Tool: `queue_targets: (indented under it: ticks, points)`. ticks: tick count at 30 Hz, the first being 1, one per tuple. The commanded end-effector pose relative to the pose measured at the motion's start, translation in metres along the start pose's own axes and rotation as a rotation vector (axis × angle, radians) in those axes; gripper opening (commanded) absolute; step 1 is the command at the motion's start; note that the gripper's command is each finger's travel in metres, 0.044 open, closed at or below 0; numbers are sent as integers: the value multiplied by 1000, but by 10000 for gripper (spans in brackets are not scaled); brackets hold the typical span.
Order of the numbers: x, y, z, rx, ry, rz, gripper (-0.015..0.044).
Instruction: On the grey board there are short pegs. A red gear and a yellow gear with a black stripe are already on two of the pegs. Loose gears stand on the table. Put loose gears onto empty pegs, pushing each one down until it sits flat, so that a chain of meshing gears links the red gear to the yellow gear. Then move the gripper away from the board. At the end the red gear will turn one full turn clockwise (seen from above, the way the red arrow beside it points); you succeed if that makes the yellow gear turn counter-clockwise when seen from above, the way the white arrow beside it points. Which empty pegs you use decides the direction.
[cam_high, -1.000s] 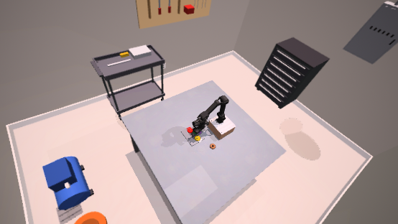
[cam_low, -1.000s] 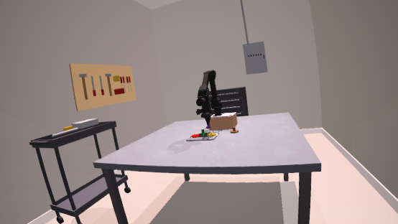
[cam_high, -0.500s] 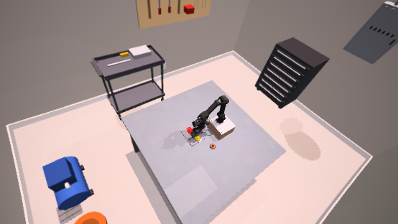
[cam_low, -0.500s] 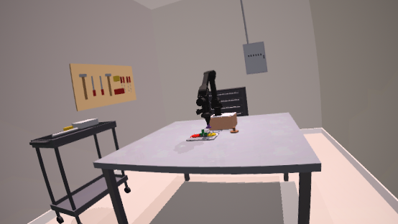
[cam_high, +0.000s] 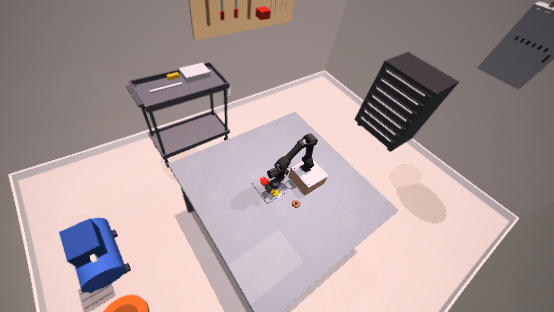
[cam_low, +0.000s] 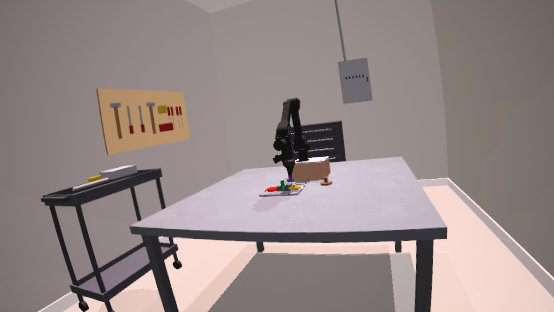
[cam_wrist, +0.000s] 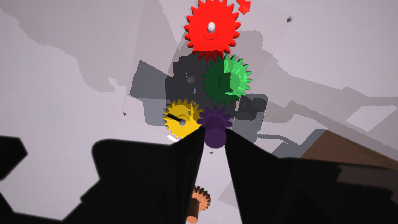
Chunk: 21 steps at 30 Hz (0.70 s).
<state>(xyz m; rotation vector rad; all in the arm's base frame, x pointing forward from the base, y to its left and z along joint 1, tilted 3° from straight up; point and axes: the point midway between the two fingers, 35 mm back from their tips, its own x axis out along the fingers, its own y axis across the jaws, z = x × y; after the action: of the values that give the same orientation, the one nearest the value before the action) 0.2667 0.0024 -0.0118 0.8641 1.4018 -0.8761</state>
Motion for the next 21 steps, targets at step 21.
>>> queue_targets:
  ticks: [21]
  points:
    - [16, -4, 0, 419, -1, -12, 0]
